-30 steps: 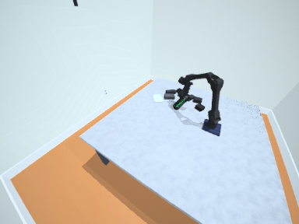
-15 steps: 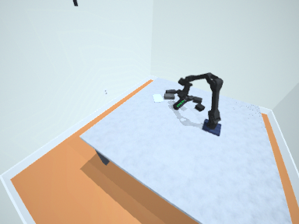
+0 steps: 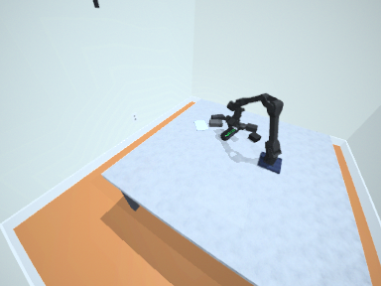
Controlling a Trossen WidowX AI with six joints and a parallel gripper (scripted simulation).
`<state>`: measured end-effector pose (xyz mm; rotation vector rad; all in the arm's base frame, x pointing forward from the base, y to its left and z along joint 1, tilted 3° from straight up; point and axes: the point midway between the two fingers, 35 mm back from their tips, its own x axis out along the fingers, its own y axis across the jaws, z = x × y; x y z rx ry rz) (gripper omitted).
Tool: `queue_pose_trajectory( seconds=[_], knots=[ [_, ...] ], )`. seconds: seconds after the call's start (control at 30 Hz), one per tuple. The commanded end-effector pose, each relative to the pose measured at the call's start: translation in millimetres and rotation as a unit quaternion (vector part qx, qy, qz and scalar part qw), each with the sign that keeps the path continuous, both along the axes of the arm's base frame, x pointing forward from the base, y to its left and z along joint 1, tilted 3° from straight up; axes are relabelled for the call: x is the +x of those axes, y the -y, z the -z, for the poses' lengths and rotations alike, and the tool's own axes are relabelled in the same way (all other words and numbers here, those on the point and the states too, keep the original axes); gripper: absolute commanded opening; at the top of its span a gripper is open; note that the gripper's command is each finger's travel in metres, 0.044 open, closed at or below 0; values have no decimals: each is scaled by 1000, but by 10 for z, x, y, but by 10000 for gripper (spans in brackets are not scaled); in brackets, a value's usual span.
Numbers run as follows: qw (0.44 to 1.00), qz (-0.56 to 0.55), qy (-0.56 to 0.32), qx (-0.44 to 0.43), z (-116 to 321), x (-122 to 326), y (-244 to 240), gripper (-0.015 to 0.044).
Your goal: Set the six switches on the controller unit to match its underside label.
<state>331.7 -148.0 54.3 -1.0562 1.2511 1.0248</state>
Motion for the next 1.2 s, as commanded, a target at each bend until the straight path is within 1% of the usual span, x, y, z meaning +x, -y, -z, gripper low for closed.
queue_pose_trajectory(
  seconds=[0.0,0.33,0.47,0.77,0.93,1.17],
  knots=[
    [1000,-6,-4,7,56,-12,-39,338],
    [1000,-2,-2,3,43,-5,-13,338],
    [1000,0,-1,0,43,-3,6,440],
    [1000,0,-1,1,26,4,-17,440],
    [1000,0,0,3,-363,102,-550,440],
    [1000,0,0,3,-380,103,-575,440]
  ],
)
